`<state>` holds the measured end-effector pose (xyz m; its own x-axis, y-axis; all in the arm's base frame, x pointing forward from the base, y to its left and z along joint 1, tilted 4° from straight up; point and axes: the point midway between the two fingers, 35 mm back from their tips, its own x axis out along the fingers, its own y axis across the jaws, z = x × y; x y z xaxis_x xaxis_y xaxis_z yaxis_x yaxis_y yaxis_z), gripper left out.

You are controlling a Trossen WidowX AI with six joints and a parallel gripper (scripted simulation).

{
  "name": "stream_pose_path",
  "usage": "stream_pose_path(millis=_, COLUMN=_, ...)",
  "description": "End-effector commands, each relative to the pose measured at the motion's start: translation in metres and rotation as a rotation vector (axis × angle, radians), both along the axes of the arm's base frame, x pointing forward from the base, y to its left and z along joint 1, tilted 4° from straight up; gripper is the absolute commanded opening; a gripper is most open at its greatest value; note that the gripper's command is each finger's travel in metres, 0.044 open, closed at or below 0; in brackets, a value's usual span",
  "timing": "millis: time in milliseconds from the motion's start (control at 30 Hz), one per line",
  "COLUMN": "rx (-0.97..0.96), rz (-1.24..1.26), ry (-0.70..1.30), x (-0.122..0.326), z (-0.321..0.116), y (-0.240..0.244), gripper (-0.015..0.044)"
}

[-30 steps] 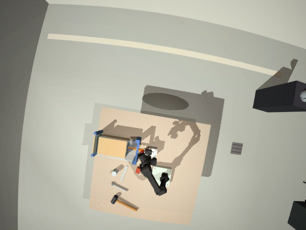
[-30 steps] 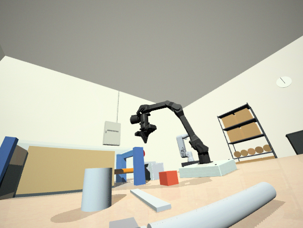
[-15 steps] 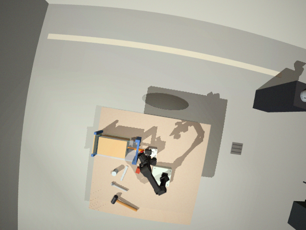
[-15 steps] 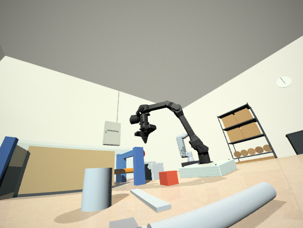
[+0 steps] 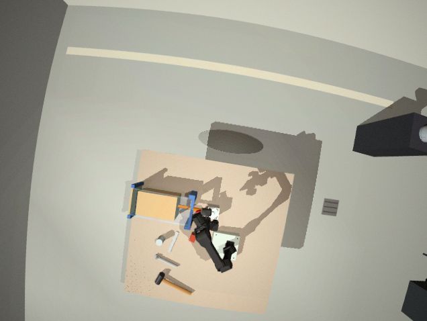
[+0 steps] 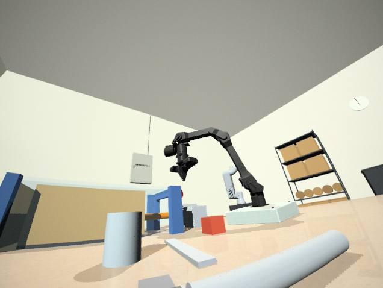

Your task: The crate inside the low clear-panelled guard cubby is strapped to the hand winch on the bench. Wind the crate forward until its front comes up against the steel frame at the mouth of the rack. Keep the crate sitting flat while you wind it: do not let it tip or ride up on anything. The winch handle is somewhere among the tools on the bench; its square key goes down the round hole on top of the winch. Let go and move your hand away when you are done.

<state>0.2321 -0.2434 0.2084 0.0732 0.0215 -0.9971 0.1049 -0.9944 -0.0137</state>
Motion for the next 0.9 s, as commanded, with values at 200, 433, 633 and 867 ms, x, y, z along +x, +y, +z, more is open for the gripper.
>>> stream_pose_path(millis=200, rx=-0.011, rz=0.154, ry=-0.003, x=0.004, z=-0.001, y=0.0, gripper=0.0079)
stream_pose_path(millis=433, rx=-0.065, rz=0.885, ry=-0.02, x=0.024, z=-0.005, y=0.002, gripper=0.0262)
stream_pose_path(millis=633, rx=-0.112, rz=1.511, ry=-0.033, x=0.04, z=-0.009, y=0.004, gripper=0.042)
stream_pose_path(millis=867, rx=-0.147, rz=1.979, ry=-0.044, x=0.053, z=-0.012, y=0.007, gripper=0.044)
